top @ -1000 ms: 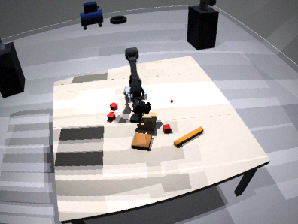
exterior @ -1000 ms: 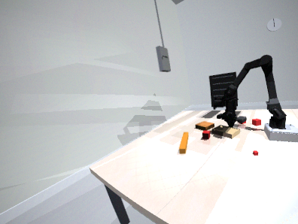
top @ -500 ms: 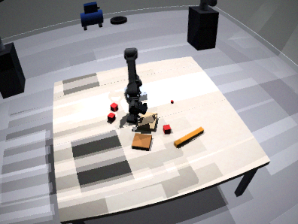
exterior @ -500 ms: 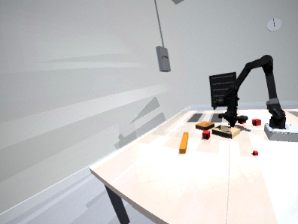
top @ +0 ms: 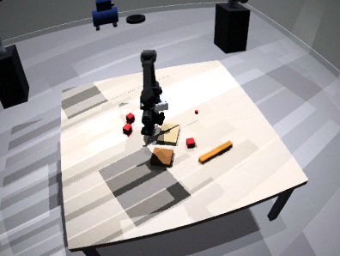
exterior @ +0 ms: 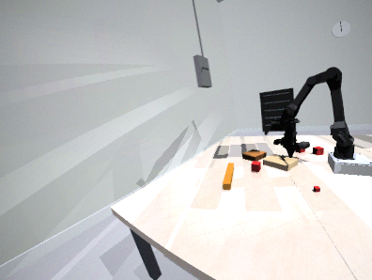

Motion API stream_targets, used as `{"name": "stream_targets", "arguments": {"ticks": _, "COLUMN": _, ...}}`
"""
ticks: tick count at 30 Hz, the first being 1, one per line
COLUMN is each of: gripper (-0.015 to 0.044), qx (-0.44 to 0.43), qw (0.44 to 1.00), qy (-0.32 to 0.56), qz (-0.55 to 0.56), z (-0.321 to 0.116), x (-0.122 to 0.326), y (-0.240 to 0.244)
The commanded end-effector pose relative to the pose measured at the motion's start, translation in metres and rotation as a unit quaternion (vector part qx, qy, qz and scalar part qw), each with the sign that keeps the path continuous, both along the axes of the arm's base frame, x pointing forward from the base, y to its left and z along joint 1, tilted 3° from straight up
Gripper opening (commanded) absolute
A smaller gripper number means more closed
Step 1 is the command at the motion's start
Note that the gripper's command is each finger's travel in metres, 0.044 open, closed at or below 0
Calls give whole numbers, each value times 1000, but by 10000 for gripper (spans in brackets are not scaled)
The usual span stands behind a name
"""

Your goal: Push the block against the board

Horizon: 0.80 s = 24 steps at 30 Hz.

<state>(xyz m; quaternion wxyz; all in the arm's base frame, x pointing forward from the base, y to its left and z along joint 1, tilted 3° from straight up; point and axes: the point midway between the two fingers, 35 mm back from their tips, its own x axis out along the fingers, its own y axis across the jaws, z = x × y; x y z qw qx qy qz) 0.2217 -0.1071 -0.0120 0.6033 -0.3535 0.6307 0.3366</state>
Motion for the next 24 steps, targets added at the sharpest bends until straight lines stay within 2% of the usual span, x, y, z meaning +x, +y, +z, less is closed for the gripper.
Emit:
{"name": "stream_targets", "arguments": {"ticks": 1, "gripper": 0, "qx": -2, "qw": 1000, "qy": -2, "qz": 0, "z": 12, "x": 2, "y": 0}}
{"name": "stream_targets", "arguments": {"ticks": 6, "gripper": 0, "qx": -3, "qw": 1000, "qy": -4, "qz": 1, "z": 55, "x": 2, "y": 3}}
{"name": "stream_targets", "arguments": {"ticks": 12, "gripper": 0, "qx": -3, "qw": 1000, "qy": -5, "qz": -11, "z": 56, "x": 2, "y": 5}}
{"name": "stream_targets", "arguments": {"ticks": 24, "gripper": 0, "qx": -3, "qw": 977, "qy": -14, "qz": -215, "z": 55, "x": 3, "y": 47}}
